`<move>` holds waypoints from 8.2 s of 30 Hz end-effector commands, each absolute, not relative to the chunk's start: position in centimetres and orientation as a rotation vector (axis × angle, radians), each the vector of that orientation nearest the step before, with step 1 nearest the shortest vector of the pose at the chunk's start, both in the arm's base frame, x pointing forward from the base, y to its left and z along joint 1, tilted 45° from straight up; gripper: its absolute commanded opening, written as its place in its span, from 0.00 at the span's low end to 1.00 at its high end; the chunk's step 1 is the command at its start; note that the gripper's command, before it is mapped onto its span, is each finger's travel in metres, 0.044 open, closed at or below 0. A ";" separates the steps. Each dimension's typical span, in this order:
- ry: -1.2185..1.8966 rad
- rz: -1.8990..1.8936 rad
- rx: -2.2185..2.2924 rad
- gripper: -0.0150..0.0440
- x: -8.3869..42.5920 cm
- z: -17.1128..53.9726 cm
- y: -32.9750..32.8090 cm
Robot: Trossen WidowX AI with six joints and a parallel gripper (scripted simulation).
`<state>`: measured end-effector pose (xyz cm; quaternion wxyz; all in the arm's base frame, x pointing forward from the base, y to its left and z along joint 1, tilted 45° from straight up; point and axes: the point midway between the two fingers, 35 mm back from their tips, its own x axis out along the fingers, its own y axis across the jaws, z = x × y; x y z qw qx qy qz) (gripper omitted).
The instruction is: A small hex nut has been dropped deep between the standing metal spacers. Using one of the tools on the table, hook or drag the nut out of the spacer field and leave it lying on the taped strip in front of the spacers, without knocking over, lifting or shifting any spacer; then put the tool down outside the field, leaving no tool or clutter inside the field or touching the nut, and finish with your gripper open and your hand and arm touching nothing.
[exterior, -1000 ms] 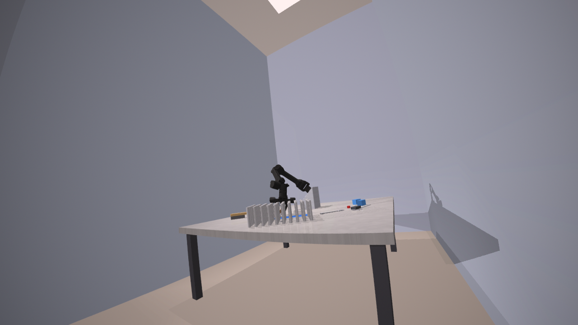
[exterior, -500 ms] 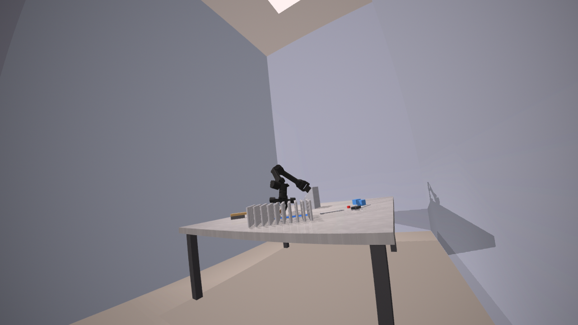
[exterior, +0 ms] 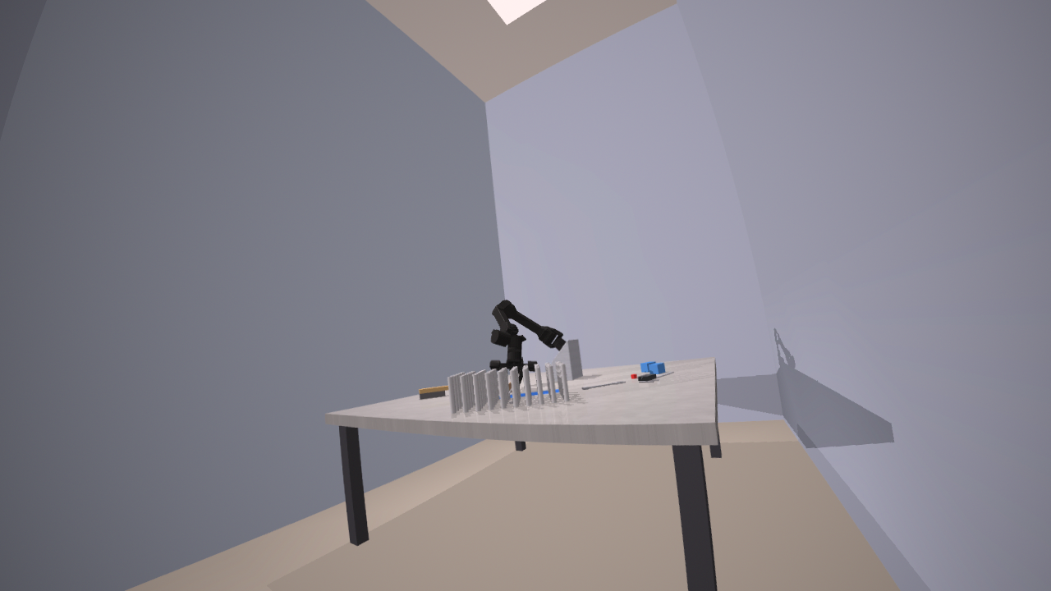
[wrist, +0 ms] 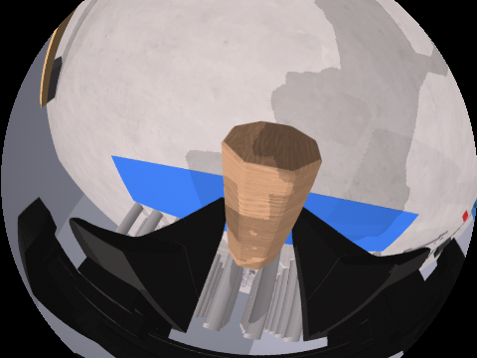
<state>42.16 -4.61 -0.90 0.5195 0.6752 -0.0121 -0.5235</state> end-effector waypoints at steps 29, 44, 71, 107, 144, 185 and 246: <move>-0.018 -1.261 1.613 0.25 41.7 -1.9 -5.5; -0.020 -1.261 1.614 0.25 41.0 -1.5 -6.0; -0.020 -1.263 1.613 0.25 39.6 -1.0 -6.8; -0.020 -1.264 1.612 0.25 37.6 -0.2 -7.9; -0.021 -1.266 1.610 0.25 35.6 0.6 -9.0; -0.021 -1.268 1.609 0.25 33.4 1.5 -10.3; -0.019 -1.270 1.606 0.25 30.7 2.7 -11.5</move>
